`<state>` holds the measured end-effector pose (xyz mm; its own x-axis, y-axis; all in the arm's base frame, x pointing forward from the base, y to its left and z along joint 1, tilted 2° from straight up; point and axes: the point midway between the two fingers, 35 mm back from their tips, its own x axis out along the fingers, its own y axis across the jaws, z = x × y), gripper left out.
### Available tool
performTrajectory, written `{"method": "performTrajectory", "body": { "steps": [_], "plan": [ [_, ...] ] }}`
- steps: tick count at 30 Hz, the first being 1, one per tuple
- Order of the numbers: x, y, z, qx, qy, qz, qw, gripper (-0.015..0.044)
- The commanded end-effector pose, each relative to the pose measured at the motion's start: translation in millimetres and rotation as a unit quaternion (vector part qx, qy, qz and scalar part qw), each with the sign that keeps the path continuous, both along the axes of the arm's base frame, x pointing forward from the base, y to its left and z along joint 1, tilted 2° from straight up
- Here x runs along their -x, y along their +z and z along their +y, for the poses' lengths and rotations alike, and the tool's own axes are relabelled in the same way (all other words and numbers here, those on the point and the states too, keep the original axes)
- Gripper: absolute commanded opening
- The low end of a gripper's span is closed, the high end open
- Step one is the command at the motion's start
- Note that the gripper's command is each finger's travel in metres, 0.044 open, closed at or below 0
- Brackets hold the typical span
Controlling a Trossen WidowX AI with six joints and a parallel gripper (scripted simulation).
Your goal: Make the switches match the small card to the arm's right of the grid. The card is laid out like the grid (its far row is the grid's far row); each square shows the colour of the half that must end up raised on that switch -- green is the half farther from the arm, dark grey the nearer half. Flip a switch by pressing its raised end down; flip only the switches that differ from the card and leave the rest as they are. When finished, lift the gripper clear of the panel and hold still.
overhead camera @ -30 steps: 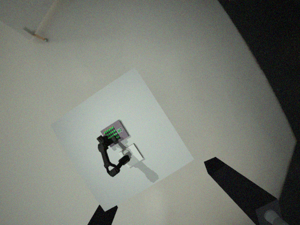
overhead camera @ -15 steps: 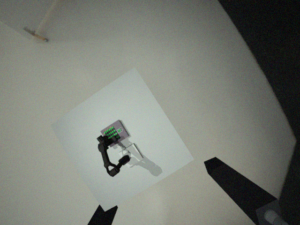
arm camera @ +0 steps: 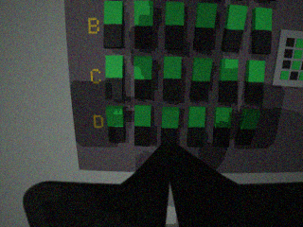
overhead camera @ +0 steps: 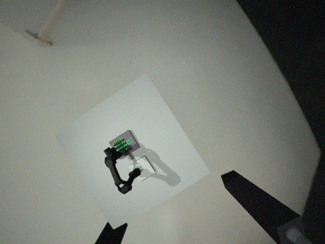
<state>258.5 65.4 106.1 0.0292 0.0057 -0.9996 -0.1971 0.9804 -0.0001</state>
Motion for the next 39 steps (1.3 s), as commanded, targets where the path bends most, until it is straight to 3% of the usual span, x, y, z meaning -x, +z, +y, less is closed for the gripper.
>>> {"method": "performTrajectory", "body": {
  "steps": [1,5,9,13,39],
  "plan": [
    [-9,3,-40,0.002,-0.006,-0.001,1.000,0.0000],
    [-12,3,-73,0.004,-0.006,-0.002,1.000,0.0000],
    [-12,0,-73,0.004,-0.006,-0.001,1.000,0.0000],
    [-14,-32,-73,0.006,-0.006,0.011,1.000,0.0000],
    [-14,-49,-73,0.006,-0.006,0.011,1.000,0.0000]
  ]
}}
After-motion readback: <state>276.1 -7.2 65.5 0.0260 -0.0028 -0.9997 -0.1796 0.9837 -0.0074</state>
